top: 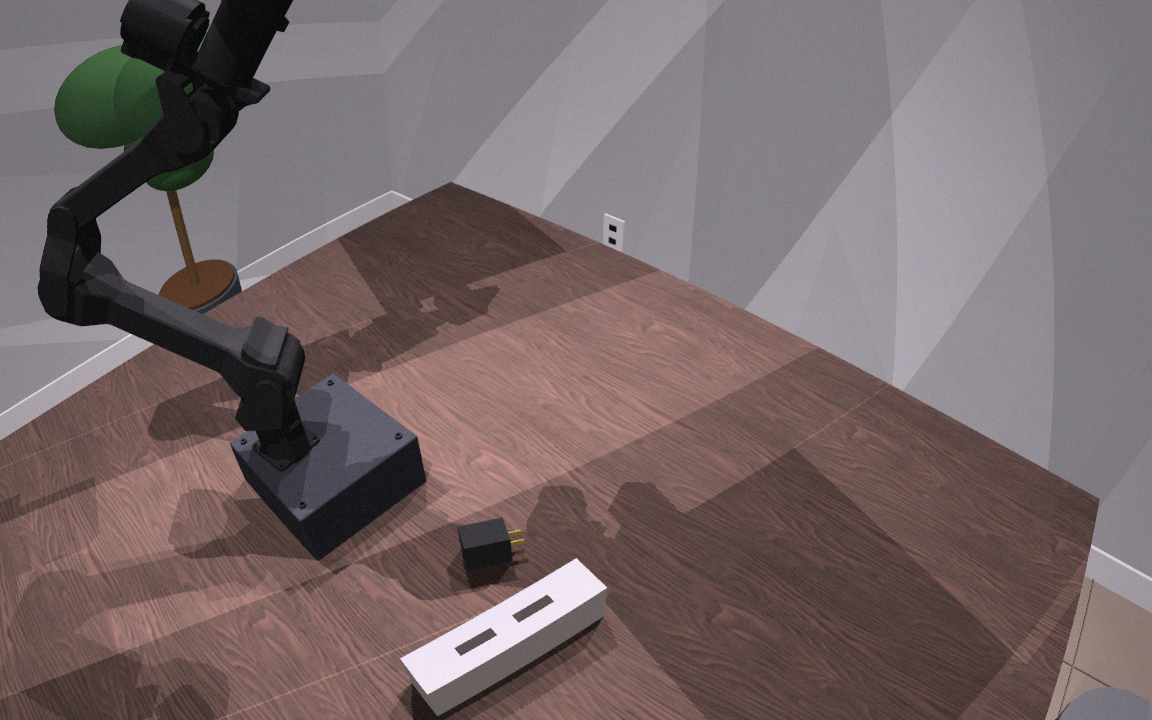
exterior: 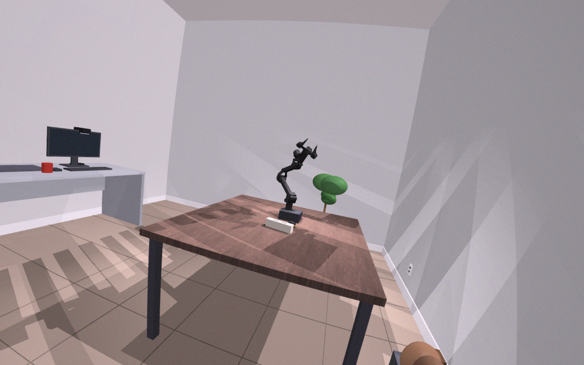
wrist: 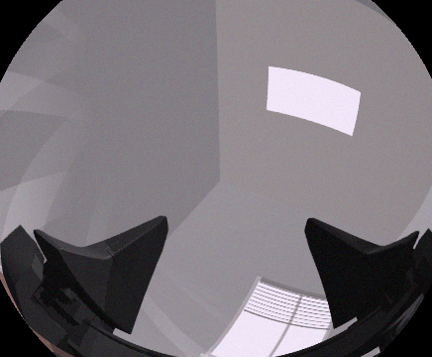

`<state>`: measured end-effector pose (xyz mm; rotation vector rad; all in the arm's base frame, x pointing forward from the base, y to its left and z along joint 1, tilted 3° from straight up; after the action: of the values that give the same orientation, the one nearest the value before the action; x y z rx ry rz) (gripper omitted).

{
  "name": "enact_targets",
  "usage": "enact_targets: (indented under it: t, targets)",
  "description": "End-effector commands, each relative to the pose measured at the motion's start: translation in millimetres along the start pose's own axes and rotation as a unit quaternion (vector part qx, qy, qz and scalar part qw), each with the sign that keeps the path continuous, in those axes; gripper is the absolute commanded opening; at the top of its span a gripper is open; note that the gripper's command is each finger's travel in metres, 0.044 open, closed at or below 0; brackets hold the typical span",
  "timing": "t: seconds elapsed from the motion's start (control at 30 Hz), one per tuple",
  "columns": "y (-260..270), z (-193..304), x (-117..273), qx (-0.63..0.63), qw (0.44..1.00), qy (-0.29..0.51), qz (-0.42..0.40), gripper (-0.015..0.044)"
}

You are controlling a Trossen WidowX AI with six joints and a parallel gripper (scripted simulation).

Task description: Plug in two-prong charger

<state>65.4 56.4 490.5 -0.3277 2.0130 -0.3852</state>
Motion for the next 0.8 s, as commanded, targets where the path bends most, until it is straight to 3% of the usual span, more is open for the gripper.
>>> enact_targets:
  t: [0.0,0.77]
  targets:
    - [14,19,-7,0.001,0.999,0.045,-0.029,0.0440]
    - [85,140,-8,-0.009,0.935,0.306,-0.179,0.0440]
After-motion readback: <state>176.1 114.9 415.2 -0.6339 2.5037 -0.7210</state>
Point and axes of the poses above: the point midway between the two fingers, 35 mm back from their tips, its own x axis back along the fingers, its own y axis across the jaws, z = x × y, the point moved 9 cm from there along x, back along the fingers, and after that the axes turned 8 degrees about -x, right-handed, at the moved point
